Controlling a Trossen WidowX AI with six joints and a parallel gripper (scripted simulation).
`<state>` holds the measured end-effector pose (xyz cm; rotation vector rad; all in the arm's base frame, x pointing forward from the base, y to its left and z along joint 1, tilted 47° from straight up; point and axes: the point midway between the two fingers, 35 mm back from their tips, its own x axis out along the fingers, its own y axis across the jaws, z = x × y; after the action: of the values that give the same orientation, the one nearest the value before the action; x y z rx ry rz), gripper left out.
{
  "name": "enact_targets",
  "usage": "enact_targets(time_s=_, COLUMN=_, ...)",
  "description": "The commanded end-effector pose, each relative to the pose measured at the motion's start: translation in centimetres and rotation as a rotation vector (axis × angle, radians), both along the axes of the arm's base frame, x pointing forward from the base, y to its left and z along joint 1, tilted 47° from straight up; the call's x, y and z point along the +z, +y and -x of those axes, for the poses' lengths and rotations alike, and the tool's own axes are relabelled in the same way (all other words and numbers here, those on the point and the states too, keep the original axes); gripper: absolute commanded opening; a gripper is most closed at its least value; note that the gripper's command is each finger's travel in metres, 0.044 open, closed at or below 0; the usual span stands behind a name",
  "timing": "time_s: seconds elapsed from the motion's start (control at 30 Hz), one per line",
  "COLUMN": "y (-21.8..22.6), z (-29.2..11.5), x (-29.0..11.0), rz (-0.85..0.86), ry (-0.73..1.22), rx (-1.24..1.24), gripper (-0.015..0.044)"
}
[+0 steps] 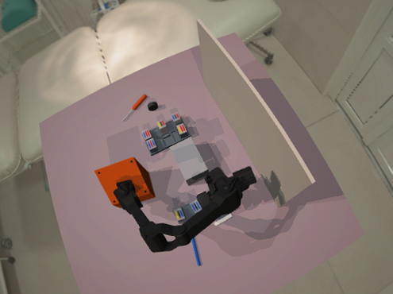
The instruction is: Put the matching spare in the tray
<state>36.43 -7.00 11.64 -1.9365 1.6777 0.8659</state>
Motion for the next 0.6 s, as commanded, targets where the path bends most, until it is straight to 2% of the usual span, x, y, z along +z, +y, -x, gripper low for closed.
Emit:
enact_targets(time_s=0.0, y=-0.2, z=0.0, x=-0.3, rz=0.004, ry=0.003, rx=0.006, gripper=0.0000)
enact_targets(time_s=0.57, y=-1.4, z=-0.1, x=-1.4, rz=0.005, ry=0.003, rx=0.006, gripper=0.0000)
